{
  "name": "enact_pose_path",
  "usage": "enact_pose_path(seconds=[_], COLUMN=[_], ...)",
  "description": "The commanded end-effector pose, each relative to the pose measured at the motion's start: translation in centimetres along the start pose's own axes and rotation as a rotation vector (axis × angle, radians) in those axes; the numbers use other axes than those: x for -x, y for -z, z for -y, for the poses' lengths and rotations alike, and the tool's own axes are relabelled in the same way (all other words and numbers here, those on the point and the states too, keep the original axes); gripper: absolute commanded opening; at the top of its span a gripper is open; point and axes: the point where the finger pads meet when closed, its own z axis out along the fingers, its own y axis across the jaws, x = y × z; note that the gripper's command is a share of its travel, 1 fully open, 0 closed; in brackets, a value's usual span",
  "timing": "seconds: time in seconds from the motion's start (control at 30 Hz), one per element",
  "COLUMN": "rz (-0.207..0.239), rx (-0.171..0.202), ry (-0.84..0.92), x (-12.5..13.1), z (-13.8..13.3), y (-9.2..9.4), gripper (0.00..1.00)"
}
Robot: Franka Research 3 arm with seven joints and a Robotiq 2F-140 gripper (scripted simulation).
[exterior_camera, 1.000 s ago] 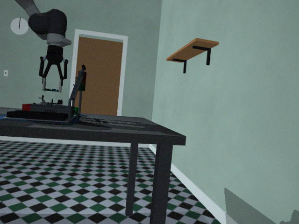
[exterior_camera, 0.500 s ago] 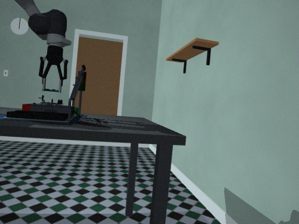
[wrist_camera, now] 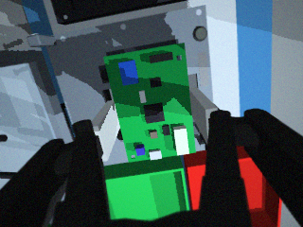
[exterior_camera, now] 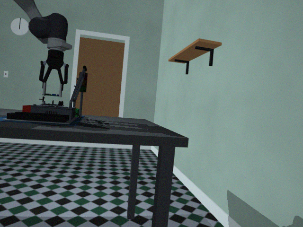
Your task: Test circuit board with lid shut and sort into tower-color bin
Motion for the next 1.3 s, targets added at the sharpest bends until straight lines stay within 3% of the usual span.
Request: enact_pose_path(seconds=[0.0,0.53,1.27], rz=[0.001,0.001,0.001], rx=[-0.006,-0.006,-0.006], ry=[0.003,0.003,0.003], x=[0.1,0.1,0.2], z=[0.1,0.1,0.1], y=[-0.7,-2.7,-2.9], gripper=[0.46,0.46,0.46])
